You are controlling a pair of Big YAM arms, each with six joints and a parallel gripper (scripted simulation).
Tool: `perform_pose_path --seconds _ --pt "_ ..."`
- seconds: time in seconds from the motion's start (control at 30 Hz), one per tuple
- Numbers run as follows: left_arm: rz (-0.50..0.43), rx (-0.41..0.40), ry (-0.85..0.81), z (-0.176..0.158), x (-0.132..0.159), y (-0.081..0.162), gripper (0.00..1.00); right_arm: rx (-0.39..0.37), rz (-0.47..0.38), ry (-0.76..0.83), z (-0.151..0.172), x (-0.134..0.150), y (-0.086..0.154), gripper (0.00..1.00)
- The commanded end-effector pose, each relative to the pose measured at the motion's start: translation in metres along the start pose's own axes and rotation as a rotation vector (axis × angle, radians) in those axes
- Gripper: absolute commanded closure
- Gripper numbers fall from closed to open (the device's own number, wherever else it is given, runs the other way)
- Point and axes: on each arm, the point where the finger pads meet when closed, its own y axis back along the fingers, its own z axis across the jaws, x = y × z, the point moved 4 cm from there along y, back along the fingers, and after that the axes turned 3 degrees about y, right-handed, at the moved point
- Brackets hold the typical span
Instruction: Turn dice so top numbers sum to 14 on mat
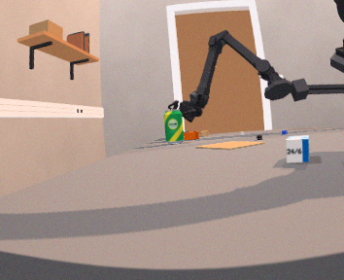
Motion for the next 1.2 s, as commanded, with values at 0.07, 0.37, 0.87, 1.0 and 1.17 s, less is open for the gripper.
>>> perform_pose_path --seconds 0.07,0.37,0.87,1.0,1.17 --pt "-0.071 -0.008 -0.027 0.004 -0.025 0.012 0.0 0.001 -0.002 0.008 -0.003 -0.002 -0.001 0.0" --pt "-0.078 -0.013 -0.032 0.006 -0.027 0.013 0.0 0.001 -0.002 0.008 -0.003 -0.002 -0.001 0.0" --pt "-0.078 -0.013 -0.032 0.006 -0.027 0.013 0.0 -0.036 0.026 0.037 0.003 -0.022 -0.007 0.0" --pt "-0.078 -0.013 -0.032 0.006 -0.027 0.013 0.0 -0.093 0.09 0.049 0.027 -0.04 -0.006 0.0" --pt "-0.078 -0.013 -0.032 0.006 -0.027 0.013 0.0 -0.193 0.226 0.091 0.071 -0.077 -0.011 0.0"
